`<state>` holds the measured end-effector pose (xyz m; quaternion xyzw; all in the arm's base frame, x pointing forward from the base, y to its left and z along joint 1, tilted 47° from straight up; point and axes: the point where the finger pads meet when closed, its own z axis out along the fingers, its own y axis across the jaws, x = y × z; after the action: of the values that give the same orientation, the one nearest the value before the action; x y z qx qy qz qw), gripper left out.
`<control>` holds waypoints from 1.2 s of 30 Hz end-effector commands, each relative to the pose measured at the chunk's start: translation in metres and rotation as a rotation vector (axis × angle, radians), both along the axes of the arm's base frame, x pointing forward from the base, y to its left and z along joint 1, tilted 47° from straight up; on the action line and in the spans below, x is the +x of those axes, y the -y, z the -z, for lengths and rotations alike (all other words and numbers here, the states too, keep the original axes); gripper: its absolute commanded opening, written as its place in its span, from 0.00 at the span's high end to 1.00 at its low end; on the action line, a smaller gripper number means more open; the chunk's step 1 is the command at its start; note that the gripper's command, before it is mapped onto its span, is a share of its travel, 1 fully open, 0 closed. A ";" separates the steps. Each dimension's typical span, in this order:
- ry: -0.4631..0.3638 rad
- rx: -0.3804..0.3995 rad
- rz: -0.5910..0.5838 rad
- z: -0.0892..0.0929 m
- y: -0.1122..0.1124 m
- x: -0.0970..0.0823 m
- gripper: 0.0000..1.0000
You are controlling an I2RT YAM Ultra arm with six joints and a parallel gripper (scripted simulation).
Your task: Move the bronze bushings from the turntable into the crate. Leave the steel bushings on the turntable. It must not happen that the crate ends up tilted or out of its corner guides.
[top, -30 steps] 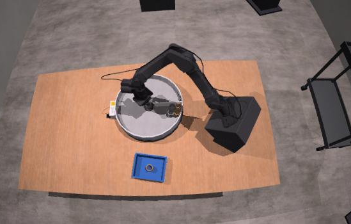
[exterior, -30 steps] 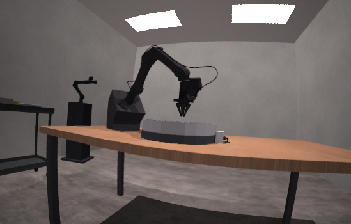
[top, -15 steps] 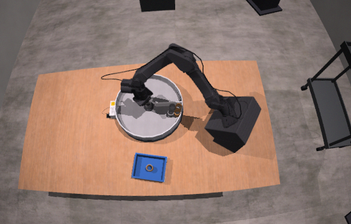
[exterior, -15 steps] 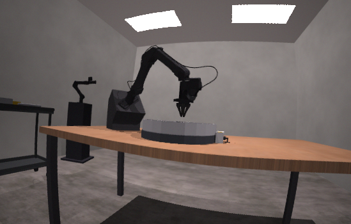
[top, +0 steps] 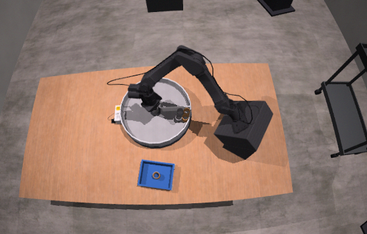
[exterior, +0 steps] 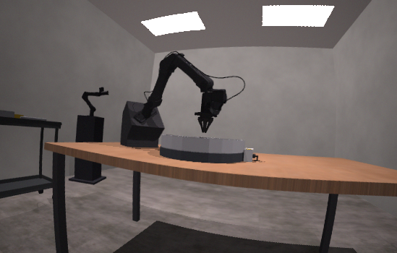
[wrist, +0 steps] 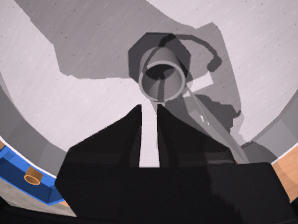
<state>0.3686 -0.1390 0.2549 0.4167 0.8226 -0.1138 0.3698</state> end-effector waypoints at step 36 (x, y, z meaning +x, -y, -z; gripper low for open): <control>-0.135 -0.203 -0.255 0.109 -0.049 -0.109 0.87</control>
<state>0.2598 -0.0926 0.1406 0.2756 0.8828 -0.1691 0.3407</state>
